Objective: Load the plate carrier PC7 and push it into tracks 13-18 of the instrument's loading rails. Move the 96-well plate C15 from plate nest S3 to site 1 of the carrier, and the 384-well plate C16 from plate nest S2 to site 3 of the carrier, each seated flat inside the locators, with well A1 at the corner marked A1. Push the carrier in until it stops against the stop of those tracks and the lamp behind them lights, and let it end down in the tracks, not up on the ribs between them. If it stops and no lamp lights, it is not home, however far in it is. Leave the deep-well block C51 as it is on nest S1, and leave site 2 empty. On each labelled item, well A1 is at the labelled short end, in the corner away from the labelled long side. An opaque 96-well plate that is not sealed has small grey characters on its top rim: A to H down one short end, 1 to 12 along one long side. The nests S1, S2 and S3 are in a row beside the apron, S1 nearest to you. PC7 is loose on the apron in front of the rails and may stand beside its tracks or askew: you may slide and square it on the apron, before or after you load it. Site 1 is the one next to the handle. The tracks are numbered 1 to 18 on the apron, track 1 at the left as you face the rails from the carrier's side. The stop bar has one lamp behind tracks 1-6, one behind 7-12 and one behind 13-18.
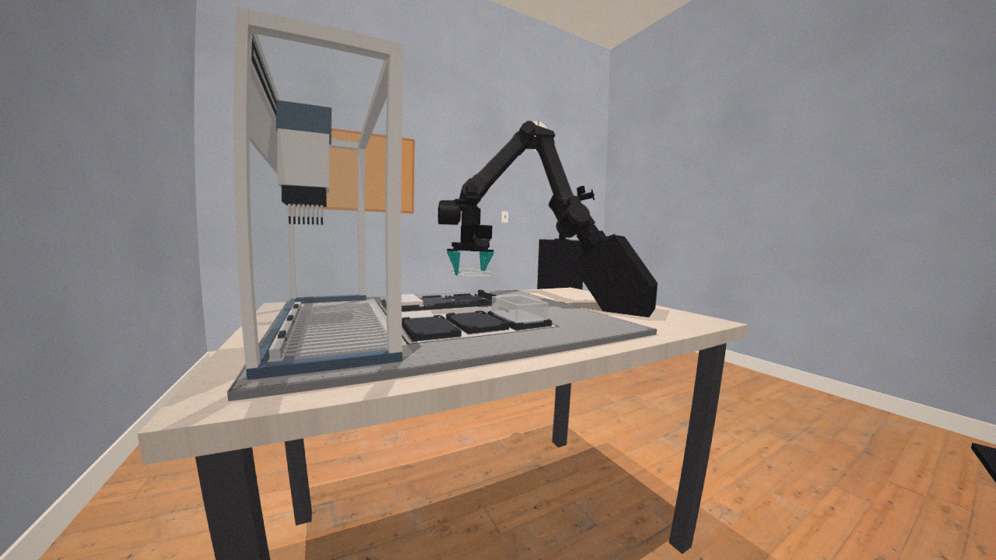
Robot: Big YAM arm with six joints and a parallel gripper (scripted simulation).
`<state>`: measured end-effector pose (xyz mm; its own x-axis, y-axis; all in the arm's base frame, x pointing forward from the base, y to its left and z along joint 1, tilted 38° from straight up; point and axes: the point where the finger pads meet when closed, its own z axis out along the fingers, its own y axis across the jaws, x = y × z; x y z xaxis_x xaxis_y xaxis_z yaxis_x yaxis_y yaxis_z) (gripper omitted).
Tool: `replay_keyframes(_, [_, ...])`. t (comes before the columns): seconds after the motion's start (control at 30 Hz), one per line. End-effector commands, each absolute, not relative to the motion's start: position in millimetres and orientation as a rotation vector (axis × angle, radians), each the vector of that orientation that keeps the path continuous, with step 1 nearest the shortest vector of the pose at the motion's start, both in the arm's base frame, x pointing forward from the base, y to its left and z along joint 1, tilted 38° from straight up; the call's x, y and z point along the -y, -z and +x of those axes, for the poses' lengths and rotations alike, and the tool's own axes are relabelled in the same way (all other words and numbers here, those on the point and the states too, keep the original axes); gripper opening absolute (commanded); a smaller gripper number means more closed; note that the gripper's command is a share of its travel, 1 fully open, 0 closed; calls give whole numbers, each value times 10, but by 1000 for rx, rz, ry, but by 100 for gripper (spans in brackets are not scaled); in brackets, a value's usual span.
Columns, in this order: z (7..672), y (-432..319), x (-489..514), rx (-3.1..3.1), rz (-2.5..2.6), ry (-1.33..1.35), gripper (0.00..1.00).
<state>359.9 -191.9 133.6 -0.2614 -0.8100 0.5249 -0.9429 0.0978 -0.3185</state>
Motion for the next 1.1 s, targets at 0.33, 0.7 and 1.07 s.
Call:
replay_keyframes(0.33, [3672,-1074,2135,2144,1767,-893,0])
replay_keyframes(0.7, [3845,-985,2258,2140,1778,-929,0])
replay_keyframes(1.07, [3807,-955,2290,2149,1767,-927,0])
